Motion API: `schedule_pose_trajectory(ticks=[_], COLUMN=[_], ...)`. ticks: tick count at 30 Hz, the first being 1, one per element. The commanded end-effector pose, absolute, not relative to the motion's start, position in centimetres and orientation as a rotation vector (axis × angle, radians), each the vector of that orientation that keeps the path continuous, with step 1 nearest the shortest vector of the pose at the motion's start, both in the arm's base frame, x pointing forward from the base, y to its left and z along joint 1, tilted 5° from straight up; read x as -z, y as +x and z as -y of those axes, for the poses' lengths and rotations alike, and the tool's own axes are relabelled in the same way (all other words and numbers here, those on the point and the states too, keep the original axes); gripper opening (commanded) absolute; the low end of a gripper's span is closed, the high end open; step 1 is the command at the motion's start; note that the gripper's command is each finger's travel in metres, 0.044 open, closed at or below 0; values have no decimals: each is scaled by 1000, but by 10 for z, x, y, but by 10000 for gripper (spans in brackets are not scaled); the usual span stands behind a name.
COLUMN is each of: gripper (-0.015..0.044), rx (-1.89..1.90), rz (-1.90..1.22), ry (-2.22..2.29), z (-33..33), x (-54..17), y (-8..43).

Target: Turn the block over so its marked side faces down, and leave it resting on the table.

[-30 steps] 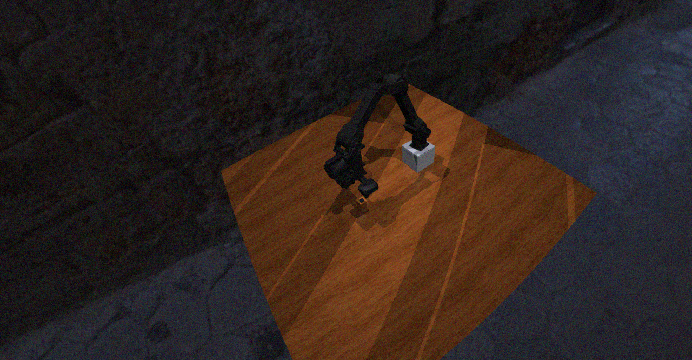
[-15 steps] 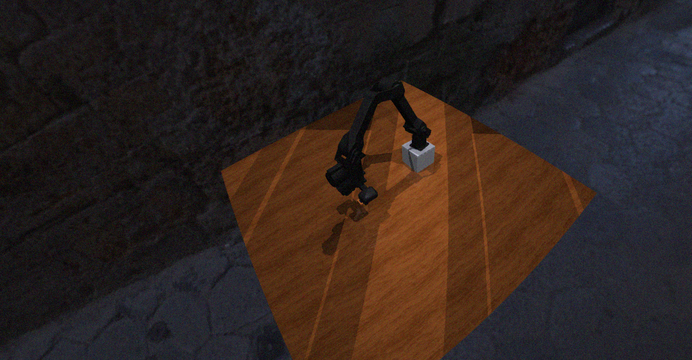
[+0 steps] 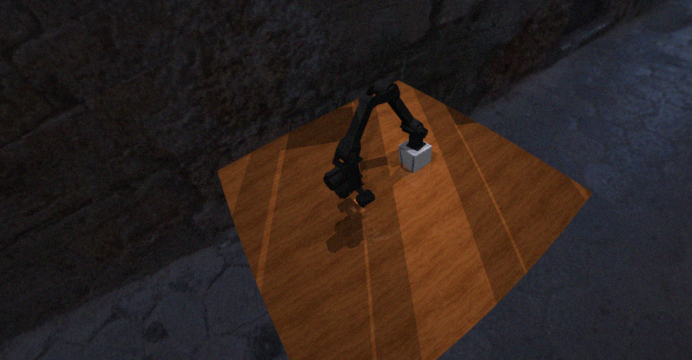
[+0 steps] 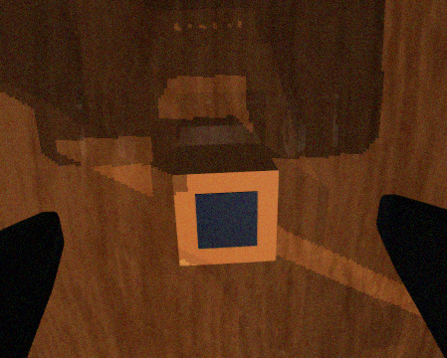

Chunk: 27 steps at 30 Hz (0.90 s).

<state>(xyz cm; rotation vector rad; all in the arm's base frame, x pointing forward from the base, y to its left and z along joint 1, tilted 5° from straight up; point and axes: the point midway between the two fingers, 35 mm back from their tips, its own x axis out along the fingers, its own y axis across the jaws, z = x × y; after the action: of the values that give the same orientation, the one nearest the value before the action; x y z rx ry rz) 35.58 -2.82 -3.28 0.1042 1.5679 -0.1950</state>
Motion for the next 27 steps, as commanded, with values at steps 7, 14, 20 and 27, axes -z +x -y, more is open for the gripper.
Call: schedule_pose_trajectory(ticks=[7,14,20,27], gripper=[440,414,256,112], rx=[198,198,198,198], rz=[-1584,-1584,-1584,-1584], ry=[100,100,100,100], z=[30,30,30,30], x=[55,59,59,59], y=[352,351,351,351])
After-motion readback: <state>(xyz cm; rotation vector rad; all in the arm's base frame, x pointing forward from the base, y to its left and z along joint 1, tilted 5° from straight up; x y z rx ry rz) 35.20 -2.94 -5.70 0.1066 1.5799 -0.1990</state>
